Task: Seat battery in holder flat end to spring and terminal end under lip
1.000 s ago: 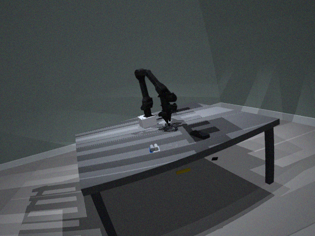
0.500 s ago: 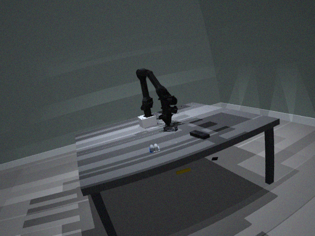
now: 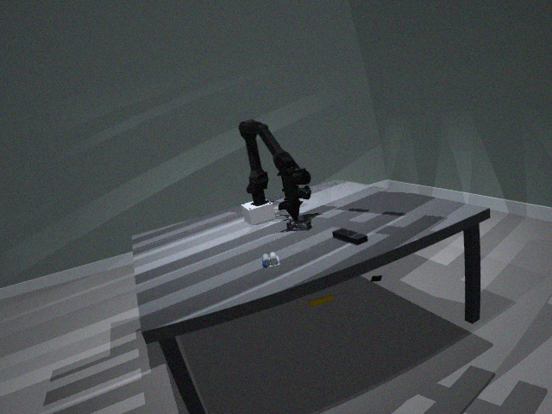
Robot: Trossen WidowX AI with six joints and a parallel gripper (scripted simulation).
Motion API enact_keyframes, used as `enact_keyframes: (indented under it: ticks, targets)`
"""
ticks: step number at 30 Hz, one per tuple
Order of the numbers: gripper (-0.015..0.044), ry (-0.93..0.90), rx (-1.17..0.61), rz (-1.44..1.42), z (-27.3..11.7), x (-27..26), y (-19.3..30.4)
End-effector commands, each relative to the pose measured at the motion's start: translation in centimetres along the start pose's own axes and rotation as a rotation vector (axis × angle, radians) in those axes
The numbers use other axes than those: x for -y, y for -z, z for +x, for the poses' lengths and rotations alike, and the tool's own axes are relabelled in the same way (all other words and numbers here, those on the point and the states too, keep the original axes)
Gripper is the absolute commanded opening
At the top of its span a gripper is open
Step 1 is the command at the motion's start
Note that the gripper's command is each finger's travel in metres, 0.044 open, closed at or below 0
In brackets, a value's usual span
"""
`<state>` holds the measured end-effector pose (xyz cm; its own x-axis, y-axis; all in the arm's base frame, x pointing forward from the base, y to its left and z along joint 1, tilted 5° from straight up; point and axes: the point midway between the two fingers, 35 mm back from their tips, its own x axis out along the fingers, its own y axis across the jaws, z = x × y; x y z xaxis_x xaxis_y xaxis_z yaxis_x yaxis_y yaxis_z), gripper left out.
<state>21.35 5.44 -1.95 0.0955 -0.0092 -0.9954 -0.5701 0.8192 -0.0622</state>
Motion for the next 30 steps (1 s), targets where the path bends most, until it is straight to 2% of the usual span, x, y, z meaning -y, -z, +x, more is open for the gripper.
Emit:
enact_keyframes:
  ticks: [1, 6, 14, 30]
  targets:
    - [0.0068, 0.001, 0.001, -0.003, -1.6, 0.1, -0.2]
    - [0.0068, 0.001, 0.001, -0.003, -4.8, 0.0, 0.0]
    - [0.0068, 0.0, 0.002, 0.007, -5.1, 0.4, -0.3]
    - [0.0068, 0.016, 0.008, 0.085, -7.2, 8.7, -4.9]
